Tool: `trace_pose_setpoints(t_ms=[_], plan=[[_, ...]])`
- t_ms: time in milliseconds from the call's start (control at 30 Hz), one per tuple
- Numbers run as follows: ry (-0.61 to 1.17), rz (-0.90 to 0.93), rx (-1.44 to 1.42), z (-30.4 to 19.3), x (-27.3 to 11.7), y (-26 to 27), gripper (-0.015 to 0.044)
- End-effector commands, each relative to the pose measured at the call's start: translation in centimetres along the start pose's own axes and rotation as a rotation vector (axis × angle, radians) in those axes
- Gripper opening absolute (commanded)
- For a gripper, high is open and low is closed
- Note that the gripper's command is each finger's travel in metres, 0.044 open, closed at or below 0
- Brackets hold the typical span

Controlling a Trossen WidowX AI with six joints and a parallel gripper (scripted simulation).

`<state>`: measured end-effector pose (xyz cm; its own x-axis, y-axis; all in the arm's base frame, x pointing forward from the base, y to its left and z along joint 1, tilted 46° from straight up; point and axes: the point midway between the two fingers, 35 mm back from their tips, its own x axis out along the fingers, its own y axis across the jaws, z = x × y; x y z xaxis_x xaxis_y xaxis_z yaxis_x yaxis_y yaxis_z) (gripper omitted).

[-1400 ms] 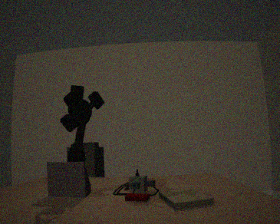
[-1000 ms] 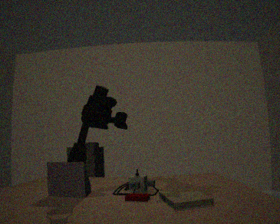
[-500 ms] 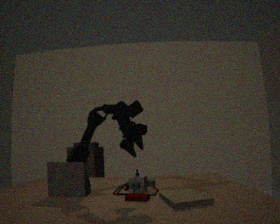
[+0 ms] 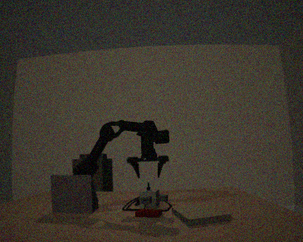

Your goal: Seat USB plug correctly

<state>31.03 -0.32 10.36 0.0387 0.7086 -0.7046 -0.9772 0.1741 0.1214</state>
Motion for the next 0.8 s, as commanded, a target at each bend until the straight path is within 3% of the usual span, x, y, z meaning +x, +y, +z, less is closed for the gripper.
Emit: trace_pose_setpoints(t_ms=[0,767], plan=[[-0.008,0.007,-0.019,0.3,-0.1,0.2,0.0440],[-0.009,0.007,-0.020,0.4,1.9,0.2,0.0440]])
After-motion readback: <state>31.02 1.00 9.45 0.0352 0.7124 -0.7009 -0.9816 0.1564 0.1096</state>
